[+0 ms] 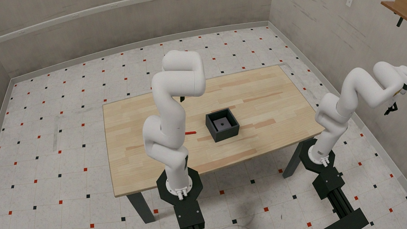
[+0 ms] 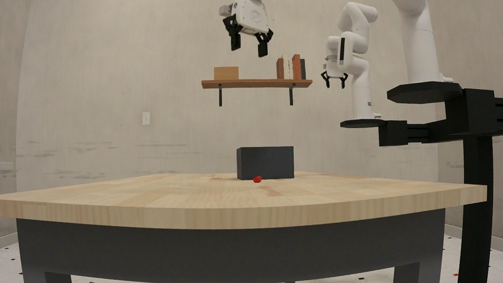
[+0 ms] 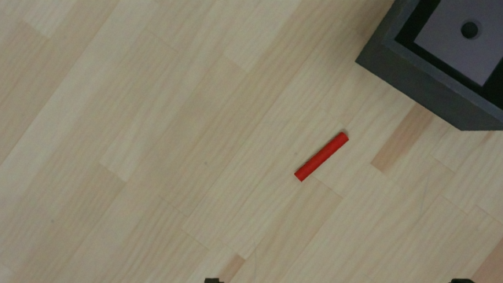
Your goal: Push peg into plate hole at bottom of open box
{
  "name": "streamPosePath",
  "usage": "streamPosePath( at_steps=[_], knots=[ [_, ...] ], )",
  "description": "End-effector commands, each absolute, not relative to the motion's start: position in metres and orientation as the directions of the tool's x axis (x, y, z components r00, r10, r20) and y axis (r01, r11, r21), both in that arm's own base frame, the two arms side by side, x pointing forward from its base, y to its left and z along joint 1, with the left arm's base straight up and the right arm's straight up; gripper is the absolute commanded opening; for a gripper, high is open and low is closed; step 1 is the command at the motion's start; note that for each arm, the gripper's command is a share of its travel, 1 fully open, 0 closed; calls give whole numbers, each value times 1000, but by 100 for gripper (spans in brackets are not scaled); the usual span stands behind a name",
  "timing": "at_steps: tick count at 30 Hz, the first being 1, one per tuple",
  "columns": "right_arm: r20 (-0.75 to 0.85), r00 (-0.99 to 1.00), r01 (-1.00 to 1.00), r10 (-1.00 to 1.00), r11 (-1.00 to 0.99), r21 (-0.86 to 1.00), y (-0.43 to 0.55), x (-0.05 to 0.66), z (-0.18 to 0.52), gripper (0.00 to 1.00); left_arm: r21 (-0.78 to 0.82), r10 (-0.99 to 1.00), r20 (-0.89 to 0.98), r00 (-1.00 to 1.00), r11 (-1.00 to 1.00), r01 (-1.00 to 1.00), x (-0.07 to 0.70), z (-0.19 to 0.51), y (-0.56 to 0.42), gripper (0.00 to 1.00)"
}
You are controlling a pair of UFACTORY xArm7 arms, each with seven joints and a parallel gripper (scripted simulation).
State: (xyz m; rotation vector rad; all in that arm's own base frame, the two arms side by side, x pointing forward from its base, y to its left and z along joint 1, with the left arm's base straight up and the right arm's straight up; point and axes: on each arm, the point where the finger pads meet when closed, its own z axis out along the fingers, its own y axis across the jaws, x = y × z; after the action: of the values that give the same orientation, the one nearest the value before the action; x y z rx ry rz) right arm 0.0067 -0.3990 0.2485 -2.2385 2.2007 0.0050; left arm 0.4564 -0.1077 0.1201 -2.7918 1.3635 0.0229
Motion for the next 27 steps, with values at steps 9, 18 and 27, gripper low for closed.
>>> streamPosePath(
  at_steps=[9,18,27],
  knots=[
    [0,17,-1000,-1000,-17,0,-400,7,250,100,-19,-901,-15,433,-433,-901,467,74,-135,100],
    [0,17,-1000,-1000,-17,0,-400,7,250,100,-15,-975,-12,220,-220,-975,464,21,-159,100],
    [0,17,-1000,-1000,-17,0,-400,7,250,100,-8,-1000,-5,-10,10,-1000,452,-38,-179,100]
  ],
)
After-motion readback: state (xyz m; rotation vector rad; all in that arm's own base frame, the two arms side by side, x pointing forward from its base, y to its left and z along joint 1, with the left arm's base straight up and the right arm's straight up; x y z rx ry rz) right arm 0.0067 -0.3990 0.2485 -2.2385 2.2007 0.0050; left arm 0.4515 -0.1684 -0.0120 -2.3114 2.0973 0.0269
